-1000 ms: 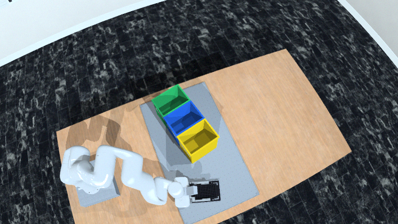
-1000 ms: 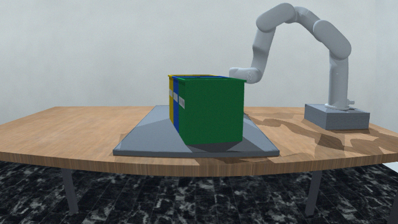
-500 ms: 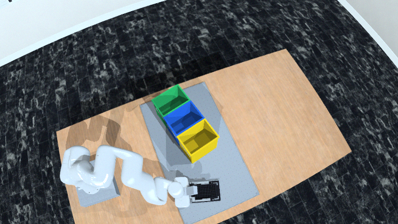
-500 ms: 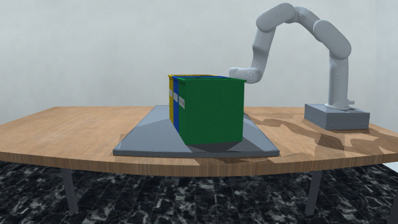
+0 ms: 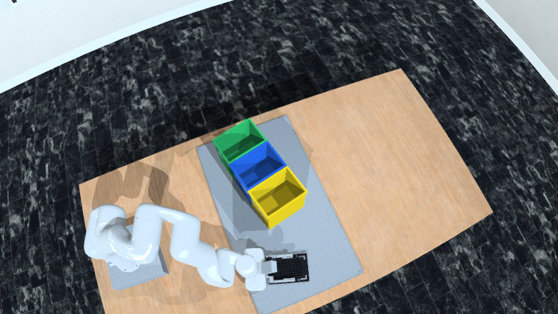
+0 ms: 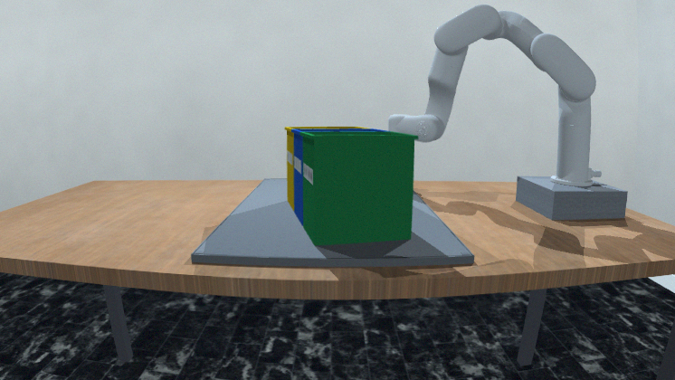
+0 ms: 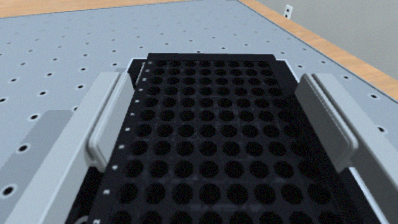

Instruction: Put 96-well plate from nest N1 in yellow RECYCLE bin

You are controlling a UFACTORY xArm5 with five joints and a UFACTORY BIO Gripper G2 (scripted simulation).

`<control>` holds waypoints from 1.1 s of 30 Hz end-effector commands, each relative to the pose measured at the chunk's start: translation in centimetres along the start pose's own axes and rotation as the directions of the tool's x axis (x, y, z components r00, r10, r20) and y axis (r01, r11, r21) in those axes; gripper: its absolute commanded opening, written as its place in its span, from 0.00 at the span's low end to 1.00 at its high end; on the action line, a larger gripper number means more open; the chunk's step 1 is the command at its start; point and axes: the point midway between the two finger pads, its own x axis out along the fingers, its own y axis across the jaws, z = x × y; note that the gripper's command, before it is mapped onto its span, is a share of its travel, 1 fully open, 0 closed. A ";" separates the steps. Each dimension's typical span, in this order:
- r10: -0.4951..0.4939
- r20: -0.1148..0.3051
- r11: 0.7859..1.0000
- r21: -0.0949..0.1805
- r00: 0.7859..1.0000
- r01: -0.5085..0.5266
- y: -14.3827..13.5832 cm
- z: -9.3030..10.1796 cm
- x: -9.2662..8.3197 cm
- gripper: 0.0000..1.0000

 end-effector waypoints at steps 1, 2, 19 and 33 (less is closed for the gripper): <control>0.000 0.004 1.000 0.004 1.000 0.000 0.0 0.2 0.1 0.00; 0.000 0.004 1.000 0.004 1.000 0.000 0.0 0.2 0.1 0.00; 0.000 0.004 1.000 0.004 1.000 0.000 0.0 0.3 0.1 0.00; 0.000 0.004 1.000 0.004 1.000 0.000 0.0 1.1 0.1 0.00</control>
